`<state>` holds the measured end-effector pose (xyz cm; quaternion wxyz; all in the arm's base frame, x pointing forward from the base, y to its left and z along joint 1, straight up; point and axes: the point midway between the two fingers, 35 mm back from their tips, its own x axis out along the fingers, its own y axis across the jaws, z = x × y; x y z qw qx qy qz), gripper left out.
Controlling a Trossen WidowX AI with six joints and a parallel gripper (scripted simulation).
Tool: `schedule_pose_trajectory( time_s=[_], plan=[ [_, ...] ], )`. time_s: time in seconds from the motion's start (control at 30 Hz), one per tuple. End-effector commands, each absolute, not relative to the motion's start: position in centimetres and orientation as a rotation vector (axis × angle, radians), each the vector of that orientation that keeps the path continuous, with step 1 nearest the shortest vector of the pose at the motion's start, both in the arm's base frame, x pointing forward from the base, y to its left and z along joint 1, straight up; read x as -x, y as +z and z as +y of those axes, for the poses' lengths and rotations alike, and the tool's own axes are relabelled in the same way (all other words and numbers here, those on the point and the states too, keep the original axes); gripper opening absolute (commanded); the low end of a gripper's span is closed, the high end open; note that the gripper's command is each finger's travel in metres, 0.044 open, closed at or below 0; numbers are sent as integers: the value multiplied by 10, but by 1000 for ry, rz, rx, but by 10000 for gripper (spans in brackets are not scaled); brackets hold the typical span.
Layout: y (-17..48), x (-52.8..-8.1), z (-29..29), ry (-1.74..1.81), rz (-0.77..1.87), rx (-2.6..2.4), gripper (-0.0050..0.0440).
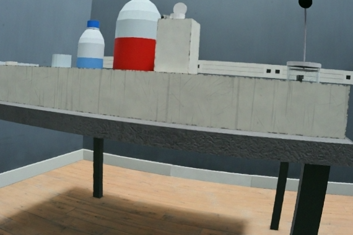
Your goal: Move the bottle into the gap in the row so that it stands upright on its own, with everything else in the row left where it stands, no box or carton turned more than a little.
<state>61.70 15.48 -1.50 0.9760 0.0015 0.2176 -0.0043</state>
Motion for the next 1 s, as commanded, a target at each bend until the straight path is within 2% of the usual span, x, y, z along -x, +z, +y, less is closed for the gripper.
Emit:
schedule_pose_trajectory(
  time_s=[0.0, 0.97],
  plan=[
    [-5, -626, 150, -14, 416, -6, -50],
    [-5, -635, 150, -14, 415, -6, -50]
  ],
)
